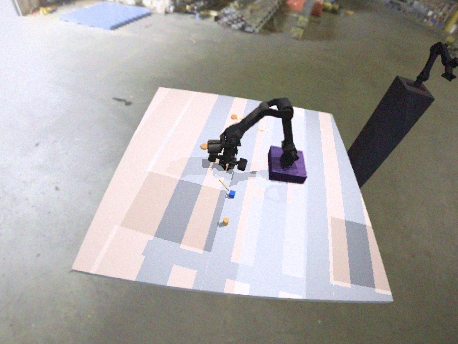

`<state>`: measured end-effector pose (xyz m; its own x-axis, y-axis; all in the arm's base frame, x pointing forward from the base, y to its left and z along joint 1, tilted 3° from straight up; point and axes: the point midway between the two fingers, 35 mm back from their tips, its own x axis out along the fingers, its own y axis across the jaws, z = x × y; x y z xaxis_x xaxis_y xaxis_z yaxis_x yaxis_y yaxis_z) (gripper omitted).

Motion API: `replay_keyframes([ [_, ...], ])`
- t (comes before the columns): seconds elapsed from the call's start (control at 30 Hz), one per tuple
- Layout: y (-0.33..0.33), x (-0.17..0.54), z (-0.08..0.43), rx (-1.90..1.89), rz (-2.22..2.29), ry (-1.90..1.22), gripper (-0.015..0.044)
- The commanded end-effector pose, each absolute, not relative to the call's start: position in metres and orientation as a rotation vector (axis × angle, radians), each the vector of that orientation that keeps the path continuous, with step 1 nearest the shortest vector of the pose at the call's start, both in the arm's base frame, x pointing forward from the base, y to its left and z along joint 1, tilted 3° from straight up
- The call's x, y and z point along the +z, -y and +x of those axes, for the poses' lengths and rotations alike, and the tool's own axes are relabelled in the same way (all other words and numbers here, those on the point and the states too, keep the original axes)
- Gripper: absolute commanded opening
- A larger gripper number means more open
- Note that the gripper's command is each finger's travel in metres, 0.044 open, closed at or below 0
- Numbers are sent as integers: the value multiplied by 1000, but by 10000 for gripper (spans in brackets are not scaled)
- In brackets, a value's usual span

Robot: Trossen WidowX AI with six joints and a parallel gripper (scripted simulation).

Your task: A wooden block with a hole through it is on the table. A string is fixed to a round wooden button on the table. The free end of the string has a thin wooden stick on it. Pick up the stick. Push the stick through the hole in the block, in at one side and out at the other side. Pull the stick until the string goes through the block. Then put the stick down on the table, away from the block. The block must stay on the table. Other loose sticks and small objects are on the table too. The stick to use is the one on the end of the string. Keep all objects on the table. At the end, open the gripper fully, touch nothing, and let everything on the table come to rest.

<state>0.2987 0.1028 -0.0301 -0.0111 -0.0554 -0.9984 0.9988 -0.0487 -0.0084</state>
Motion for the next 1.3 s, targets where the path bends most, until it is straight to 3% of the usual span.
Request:
replay_keyframes([
  [0.0, -105, -32, 299, -1280, 1205, -1154, 0],
  [0.03, -105, -32, 299, -1280, 1205, -1154, 0],
  [0.3, -103, -21, 300, -1280, 1199, -1151, 210],
  [0.47, -100, 47, 301, -1277, 1200, -1146, 210],
  [0.67, -100, 50, 301, -1277, 1200, -1146, 210],
  [0.97, -100, 65, 304, -1270, 1211, -1139, 440],
  [1.27, -100, 70, 303, -1276, 1210, -1140, 440],
])
